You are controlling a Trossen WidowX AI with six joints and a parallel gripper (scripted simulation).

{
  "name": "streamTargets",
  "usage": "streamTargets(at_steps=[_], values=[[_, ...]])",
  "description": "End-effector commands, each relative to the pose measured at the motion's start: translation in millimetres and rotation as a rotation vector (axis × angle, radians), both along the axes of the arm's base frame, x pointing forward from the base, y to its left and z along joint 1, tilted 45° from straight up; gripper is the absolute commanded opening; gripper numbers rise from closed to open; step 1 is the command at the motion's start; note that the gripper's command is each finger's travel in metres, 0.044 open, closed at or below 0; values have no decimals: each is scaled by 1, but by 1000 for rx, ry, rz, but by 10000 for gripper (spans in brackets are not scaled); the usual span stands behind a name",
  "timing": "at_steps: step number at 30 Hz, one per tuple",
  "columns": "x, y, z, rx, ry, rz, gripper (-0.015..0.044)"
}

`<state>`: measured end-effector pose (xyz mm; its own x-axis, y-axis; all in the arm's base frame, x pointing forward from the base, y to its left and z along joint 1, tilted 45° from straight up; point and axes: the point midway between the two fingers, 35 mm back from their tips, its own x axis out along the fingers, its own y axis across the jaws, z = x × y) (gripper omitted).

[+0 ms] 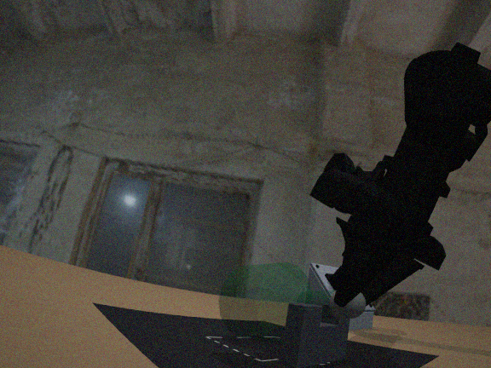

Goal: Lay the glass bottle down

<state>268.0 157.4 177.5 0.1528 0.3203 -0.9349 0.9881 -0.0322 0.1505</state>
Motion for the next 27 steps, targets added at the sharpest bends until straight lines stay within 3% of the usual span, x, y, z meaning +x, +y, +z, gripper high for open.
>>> streamTargets(at_steps=[1,27], values=[[-1,0,-3,-1,2,-2,108],[-1,2,-7,13,-10,7,108]])
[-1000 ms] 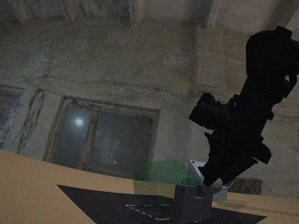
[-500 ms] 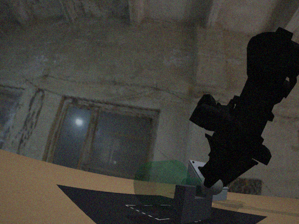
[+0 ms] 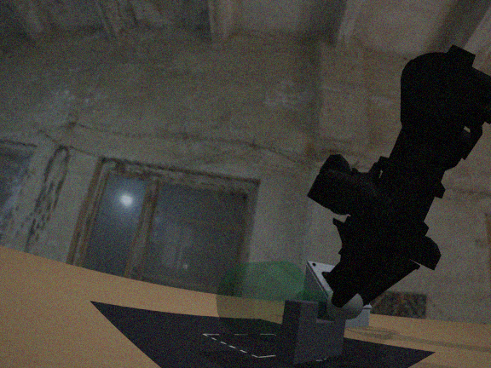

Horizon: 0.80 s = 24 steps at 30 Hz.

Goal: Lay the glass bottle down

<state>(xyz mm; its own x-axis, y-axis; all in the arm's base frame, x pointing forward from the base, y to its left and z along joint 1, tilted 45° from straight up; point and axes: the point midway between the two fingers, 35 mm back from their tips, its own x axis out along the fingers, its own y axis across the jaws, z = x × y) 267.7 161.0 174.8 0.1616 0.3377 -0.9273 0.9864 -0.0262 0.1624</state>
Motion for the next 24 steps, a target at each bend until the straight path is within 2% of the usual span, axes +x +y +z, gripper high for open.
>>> streamTargets(at_steps=[1,24], values=[[0,-1,-5,-4,2,-1,108],[0,3,-2,25,-12,6,108]])
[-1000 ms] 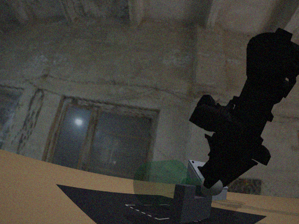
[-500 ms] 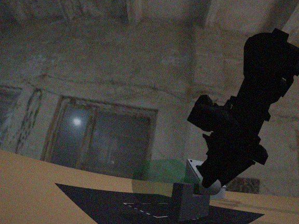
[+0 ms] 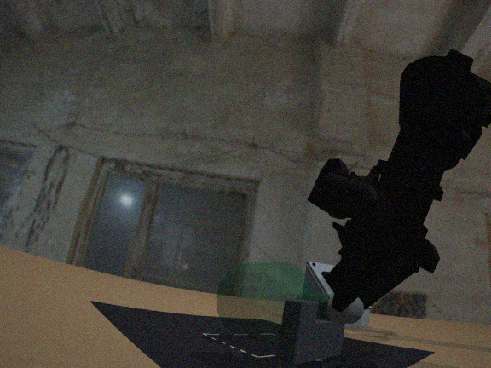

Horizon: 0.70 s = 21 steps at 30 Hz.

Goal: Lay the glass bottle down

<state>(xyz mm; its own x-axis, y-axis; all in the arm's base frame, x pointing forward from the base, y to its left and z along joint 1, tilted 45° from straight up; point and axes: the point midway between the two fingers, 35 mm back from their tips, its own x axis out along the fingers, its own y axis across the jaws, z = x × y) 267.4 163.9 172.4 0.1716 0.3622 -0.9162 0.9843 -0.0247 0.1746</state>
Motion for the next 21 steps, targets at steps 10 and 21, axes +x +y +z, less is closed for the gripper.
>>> streamTargets(at_steps=[10,21], values=[[0,0,0,-1,1,0,108],[0,0,0,-1,1,0,371]])
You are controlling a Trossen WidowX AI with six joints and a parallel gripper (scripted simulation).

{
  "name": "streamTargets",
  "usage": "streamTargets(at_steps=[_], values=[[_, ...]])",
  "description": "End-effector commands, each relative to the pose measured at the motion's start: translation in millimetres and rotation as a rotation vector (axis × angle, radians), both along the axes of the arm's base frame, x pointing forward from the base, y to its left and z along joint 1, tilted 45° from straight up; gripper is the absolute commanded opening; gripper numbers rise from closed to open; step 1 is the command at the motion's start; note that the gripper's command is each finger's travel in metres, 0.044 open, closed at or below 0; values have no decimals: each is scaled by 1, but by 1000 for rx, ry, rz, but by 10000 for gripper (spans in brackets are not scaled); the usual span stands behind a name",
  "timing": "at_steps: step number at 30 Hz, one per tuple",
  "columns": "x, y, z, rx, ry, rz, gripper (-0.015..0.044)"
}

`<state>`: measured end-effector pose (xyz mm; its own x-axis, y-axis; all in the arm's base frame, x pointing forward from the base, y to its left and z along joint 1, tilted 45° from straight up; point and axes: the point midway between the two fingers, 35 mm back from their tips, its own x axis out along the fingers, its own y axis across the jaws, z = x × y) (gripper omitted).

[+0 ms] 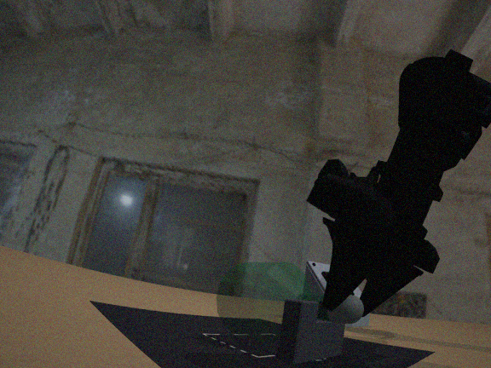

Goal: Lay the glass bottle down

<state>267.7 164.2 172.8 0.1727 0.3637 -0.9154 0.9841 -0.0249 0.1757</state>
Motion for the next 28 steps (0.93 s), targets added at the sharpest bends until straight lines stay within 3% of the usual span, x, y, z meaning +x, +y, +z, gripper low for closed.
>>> streamTargets(at_steps=[1,3,7,14,28], values=[[0,0,0,-2,2,0,397],[0,-1,0,2,6,4,440],[-1,-15,3,72,56,56,440],[3,-54,31,388,75,149,440],[-1,-67,36,397,74,149,440]])
